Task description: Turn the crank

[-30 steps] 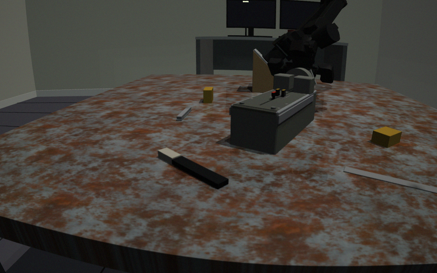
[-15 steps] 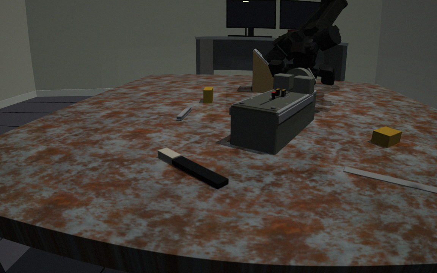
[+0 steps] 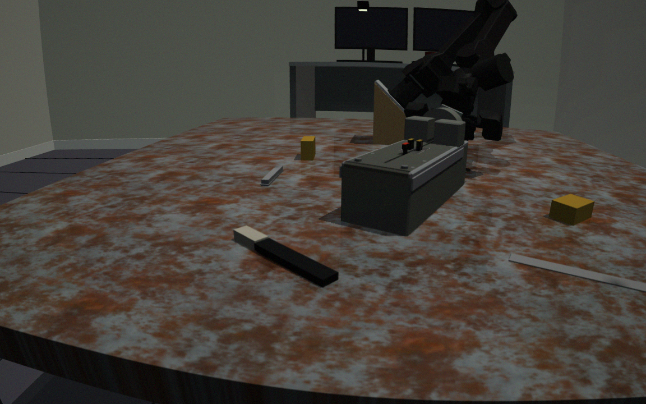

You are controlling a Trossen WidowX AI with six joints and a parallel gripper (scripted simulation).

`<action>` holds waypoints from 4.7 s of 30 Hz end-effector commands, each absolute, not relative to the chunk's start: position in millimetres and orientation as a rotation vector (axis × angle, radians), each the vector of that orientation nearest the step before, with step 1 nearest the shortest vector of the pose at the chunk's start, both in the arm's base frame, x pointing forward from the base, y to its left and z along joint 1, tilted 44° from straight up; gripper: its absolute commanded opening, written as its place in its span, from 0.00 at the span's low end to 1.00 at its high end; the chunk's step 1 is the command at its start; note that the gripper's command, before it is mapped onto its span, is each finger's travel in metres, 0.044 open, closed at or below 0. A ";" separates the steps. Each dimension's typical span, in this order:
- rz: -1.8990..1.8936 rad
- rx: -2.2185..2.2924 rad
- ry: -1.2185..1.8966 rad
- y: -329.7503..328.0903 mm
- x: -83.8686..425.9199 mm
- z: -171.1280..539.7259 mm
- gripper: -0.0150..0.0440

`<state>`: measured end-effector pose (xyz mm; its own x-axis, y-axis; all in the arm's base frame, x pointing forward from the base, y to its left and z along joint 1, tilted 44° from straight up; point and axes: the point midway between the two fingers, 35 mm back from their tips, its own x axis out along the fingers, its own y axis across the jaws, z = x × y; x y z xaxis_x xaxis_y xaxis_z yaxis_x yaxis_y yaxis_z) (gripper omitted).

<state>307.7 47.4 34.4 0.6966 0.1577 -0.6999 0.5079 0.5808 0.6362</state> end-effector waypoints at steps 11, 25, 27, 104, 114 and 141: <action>-0.217 0.957 0.805 57.5 315.9 42.7 0.25; -0.217 0.957 0.805 58.5 317.2 44.8 0.25; -0.217 0.957 0.805 58.6 317.3 45.0 0.25; -0.216 0.958 0.804 60.7 319.6 49.8 0.25; -0.216 0.958 0.804 60.9 319.8 50.3 0.25; -0.216 0.958 0.804 61.3 320.3 51.6 0.25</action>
<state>316.1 57.4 44.5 0.6830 0.1584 -0.7130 0.5181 0.5830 0.6258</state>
